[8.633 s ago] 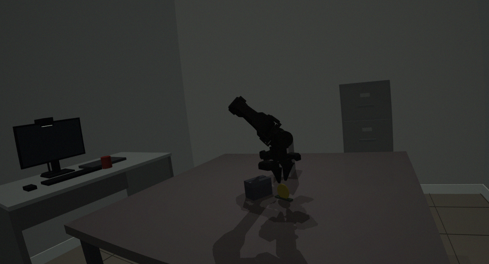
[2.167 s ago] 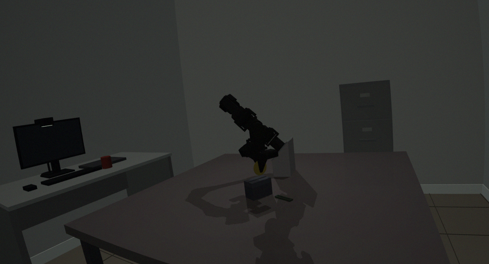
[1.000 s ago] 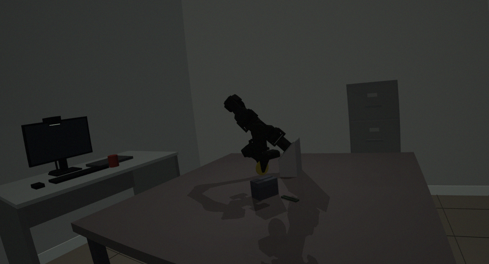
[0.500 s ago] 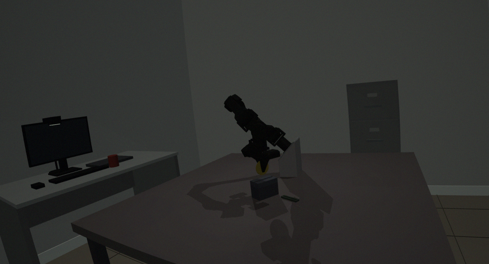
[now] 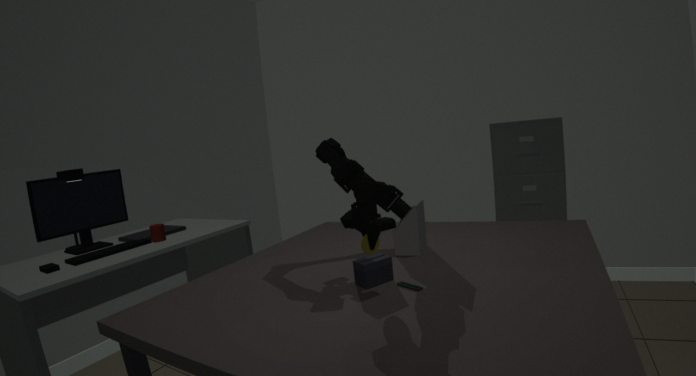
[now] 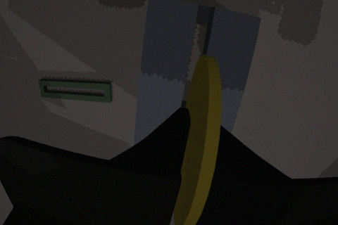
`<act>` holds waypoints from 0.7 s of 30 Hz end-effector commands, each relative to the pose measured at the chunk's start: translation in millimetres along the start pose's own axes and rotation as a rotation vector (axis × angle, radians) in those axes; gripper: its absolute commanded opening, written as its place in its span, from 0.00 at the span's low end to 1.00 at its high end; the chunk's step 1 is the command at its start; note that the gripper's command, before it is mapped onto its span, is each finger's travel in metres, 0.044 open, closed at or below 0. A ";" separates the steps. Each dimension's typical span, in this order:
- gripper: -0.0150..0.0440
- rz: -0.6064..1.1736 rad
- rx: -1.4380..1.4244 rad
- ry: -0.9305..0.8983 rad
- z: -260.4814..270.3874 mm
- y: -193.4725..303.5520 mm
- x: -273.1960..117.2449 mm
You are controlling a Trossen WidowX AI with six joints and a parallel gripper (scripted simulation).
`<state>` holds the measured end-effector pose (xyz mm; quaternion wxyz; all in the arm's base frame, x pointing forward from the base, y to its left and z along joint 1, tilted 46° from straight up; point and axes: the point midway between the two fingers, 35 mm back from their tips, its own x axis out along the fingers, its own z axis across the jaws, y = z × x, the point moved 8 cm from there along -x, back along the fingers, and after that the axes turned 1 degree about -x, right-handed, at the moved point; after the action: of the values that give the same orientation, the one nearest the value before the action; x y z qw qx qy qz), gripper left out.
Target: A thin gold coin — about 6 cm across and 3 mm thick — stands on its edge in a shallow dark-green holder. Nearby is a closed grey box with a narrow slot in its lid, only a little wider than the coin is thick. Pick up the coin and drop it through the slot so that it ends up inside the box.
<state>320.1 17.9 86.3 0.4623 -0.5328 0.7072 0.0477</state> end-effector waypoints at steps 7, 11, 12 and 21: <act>0.25 0.002 -0.010 0.006 -2.3 2.4 5.7; 0.25 0.002 -0.009 0.006 -2.5 2.6 7.3; 0.25 0.002 -0.010 0.007 -2.5 2.7 7.7; 0.25 0.002 -0.013 0.007 -1.4 2.8 11.1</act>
<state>318.5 11.8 81.0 0.4623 -0.5327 0.7073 0.0479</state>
